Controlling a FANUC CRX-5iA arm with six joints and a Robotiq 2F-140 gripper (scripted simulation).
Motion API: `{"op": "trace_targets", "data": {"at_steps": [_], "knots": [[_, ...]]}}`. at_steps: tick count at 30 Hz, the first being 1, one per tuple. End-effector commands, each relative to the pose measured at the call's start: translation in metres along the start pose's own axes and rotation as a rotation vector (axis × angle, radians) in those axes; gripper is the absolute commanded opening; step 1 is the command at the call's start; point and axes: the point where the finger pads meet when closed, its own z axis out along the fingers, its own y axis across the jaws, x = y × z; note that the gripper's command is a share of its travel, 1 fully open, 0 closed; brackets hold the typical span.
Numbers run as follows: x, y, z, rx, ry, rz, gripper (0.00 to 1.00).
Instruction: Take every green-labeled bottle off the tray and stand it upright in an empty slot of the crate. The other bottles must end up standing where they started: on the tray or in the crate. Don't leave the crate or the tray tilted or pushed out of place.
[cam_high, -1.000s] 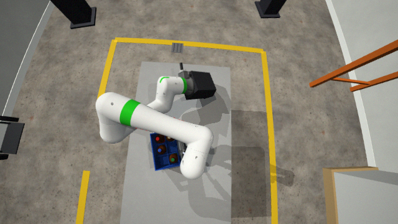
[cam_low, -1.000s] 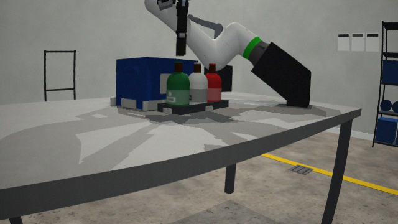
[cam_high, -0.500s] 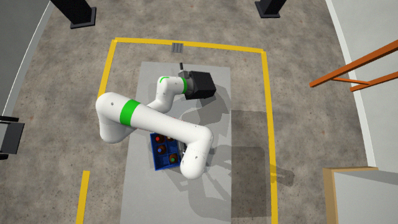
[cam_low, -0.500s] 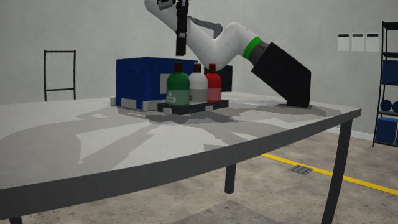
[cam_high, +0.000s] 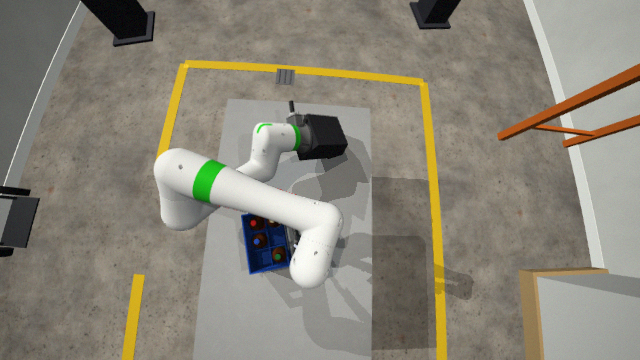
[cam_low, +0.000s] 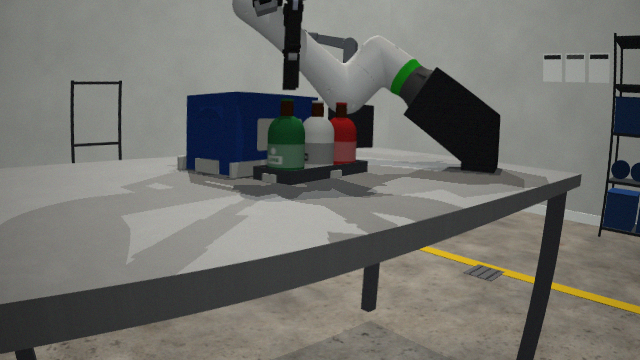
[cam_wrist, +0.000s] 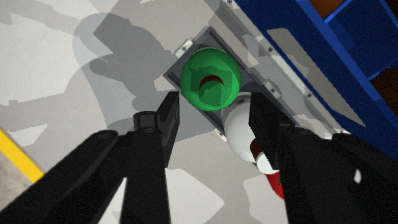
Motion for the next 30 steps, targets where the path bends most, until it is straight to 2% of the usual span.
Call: {"op": "trace_targets", "data": {"at_steps": [1,30], "knots": [[0.0002,-0.0005,-0.0008,0.002,0.001,0.000,0.44],[0.0002,-0.0005,0.0046,0.002,0.001,0.000,0.44]]}}
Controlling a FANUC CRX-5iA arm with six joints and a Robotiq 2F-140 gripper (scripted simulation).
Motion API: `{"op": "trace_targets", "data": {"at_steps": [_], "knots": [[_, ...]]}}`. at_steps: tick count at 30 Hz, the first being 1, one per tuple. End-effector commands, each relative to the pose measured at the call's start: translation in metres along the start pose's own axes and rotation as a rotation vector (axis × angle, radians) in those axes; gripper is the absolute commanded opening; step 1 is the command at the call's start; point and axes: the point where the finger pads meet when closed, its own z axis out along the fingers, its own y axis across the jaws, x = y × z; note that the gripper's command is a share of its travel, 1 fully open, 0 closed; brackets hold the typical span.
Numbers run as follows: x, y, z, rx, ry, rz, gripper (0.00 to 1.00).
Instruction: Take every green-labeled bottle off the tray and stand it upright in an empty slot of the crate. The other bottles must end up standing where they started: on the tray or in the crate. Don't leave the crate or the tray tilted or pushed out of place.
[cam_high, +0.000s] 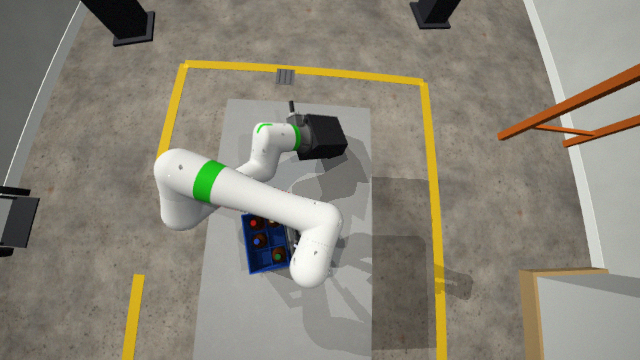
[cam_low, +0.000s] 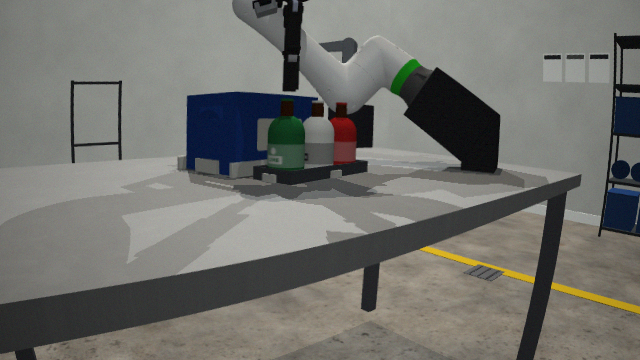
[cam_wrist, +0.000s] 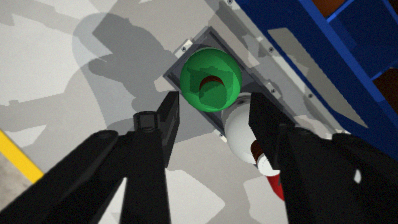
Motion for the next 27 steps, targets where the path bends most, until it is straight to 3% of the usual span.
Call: {"op": "trace_targets", "data": {"at_steps": [1,27], "knots": [[0.000,0.000,0.002,0.002,0.001,0.000,0.44],[0.000,-0.001,0.036,0.002,0.001,0.000,0.44]]}}
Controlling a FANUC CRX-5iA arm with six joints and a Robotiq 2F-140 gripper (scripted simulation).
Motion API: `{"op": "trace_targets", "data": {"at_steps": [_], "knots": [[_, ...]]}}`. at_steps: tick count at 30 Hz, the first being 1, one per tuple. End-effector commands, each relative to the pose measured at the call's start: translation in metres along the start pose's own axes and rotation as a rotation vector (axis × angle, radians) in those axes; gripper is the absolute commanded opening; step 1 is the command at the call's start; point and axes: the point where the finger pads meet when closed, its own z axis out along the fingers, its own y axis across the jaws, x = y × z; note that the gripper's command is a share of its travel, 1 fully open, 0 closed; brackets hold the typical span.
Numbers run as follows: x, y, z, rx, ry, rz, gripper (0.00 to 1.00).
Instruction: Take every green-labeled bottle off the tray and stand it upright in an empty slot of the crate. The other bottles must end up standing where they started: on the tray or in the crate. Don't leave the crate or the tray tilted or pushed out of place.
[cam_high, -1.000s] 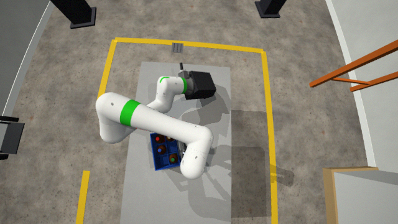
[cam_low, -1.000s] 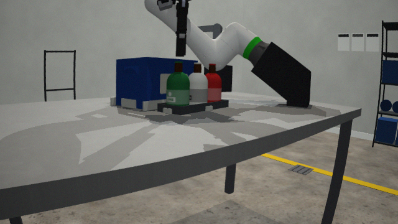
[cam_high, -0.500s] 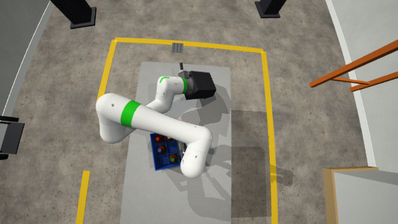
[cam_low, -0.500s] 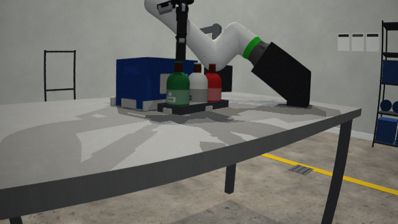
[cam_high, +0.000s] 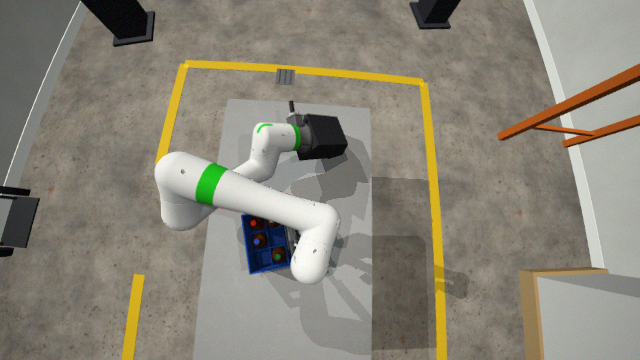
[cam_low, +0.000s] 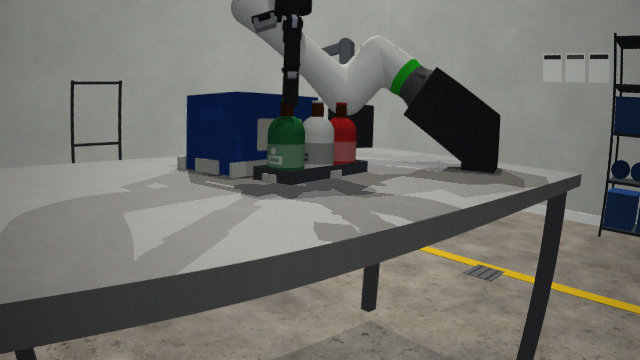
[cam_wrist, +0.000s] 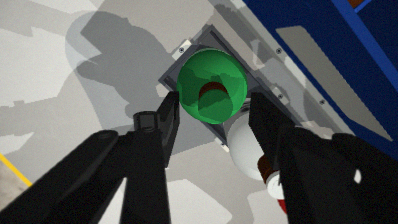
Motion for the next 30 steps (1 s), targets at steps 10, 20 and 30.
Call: {"op": "trace_targets", "data": {"at_steps": [10,20,30], "knots": [[0.0003,-0.0006,0.0105,0.002,0.001,0.000,0.44],[0.0003,-0.0006,0.0131,0.002,0.001,0.000,0.44],[0.0003,-0.0006,0.0132,0.002,0.001,0.000,0.44]]}}
